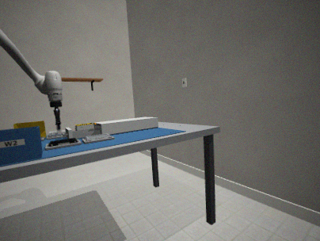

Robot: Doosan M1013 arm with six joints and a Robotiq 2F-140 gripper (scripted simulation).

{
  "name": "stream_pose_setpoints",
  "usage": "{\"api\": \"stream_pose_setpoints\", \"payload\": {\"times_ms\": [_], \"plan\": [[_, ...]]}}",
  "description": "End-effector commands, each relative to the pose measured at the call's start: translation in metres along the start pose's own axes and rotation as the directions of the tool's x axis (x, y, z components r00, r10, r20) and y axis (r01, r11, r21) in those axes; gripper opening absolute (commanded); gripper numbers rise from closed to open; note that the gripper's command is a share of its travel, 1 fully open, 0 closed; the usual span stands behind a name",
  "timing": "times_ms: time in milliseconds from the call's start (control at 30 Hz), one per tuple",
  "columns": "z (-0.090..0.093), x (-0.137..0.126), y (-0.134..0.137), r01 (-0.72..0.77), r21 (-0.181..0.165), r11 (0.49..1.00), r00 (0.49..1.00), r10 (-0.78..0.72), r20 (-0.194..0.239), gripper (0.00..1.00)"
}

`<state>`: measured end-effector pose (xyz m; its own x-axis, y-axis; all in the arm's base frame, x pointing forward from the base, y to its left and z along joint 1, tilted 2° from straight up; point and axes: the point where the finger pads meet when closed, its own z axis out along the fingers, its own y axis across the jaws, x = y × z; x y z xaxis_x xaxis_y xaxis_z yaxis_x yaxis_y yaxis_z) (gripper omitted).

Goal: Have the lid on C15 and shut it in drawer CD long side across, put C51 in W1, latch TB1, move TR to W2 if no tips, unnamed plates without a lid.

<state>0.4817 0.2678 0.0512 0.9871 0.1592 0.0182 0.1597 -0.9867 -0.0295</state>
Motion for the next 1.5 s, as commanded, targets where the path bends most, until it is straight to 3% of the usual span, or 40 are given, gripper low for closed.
{"api": "stream_pose_setpoints", "payload": {"times_ms": [0,1467], "plan": [[-0.004,0.0,0.0,0.0,0.0,1.0,1.0,0.0,0.0,0.0],[-0.055,0.0,0.0,0.0,0.0,1.0,1.0,0.0,0.0,0.0]]}}
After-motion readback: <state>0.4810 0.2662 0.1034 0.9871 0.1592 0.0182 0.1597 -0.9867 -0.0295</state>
